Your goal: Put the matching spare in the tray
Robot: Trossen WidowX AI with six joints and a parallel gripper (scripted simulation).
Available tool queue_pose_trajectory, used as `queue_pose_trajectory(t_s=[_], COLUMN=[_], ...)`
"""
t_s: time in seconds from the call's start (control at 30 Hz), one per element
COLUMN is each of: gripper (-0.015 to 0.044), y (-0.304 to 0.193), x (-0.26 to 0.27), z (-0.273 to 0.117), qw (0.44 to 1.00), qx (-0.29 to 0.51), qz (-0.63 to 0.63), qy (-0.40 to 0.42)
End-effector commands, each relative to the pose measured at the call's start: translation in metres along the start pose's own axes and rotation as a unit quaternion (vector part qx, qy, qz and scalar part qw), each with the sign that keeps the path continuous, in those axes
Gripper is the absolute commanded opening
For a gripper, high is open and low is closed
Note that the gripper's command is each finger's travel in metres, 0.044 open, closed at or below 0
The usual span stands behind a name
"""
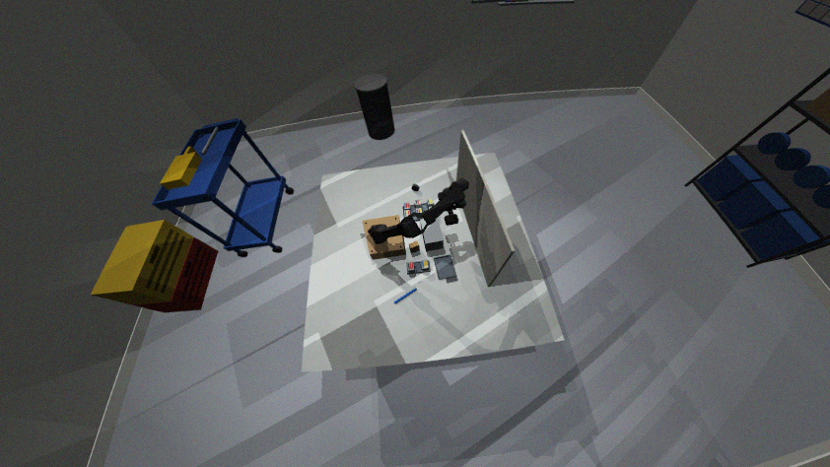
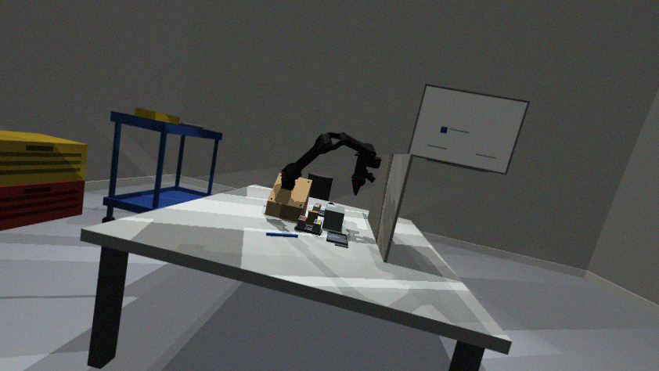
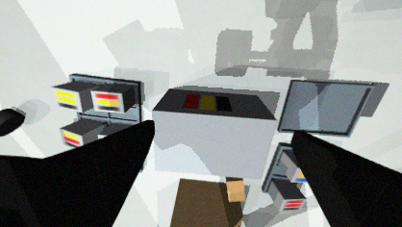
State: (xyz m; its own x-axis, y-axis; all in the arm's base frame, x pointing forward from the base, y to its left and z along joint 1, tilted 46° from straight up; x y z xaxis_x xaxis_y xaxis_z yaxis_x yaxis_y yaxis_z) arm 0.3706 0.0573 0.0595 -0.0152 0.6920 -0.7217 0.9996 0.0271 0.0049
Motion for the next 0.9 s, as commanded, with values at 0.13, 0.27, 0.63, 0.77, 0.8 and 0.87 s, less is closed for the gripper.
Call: queue_pose_trajectory(t_s=[0.13, 0.27, 0.63, 0.77, 0.8, 0.87], gripper=[0.044, 0.044, 0.044, 0.044, 0.044, 0.044], y=[-0.01, -0.023, -0.045, -0.045, -0.045, -0.045], x=[0.066, 0.11, 0.159, 0.159, 0.159, 0.159], z=[0.021, 0.038, 0.061, 0.061, 0.061, 0.061], qw=[0.955, 0.871, 0.713, 0.713, 0.713, 0.713], qx=[-0.001, -0.001, -0.003, -0.003, -0.003, -0.003], qz=[-0.297, -0.491, -0.701, -0.701, -0.701, -0.701], qy=[0.005, 0.006, 0.004, 0.004, 0.004, 0.004])
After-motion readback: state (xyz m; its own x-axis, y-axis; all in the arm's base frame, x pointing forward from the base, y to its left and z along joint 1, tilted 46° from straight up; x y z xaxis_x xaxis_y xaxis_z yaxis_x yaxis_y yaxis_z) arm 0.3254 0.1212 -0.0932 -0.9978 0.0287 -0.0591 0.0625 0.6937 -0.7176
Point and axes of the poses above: the point midway between the two fingers, 35 mm back from their tips, its own z axis out along the fingers, its own x axis across the jaws, y = z × x, the point moved 1 cm from there along -z, back along the fingers, and after that the axes turned 1 degree about z, right-handed, at the moved point
